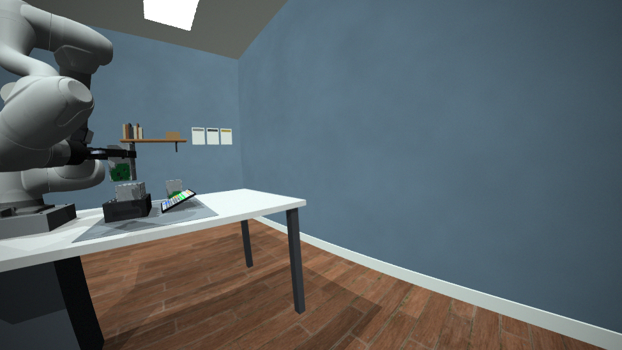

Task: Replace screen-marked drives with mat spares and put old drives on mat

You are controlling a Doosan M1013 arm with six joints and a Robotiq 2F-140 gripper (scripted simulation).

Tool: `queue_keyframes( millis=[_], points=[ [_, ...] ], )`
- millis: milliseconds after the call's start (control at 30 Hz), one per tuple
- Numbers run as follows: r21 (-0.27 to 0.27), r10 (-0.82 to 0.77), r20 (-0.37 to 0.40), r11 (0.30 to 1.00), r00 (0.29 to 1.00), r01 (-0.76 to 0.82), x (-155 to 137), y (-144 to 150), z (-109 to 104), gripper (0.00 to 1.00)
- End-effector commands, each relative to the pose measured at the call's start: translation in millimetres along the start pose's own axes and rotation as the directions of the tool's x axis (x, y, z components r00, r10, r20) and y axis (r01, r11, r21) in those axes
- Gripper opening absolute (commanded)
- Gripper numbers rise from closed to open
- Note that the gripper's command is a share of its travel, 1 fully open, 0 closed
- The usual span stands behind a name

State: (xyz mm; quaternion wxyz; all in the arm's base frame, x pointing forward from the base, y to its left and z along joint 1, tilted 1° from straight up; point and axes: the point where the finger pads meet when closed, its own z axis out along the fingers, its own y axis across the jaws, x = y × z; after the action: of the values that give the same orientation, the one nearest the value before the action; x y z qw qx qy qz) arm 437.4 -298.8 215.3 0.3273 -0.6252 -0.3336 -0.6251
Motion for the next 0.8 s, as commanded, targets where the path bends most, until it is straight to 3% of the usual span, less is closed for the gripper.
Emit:
queue_keyframes(
  millis=[0, 767],
  points=[
    [0.000, -0.001, 0.000, 1.000, 1.000, 0.001, 0.7, -0.6, -0.8, 0.10],
    [0.000, -0.001, 0.000, 1.000, 1.000, 0.001, 0.7, -8.9, -9.3, 0.10]
  ],
)
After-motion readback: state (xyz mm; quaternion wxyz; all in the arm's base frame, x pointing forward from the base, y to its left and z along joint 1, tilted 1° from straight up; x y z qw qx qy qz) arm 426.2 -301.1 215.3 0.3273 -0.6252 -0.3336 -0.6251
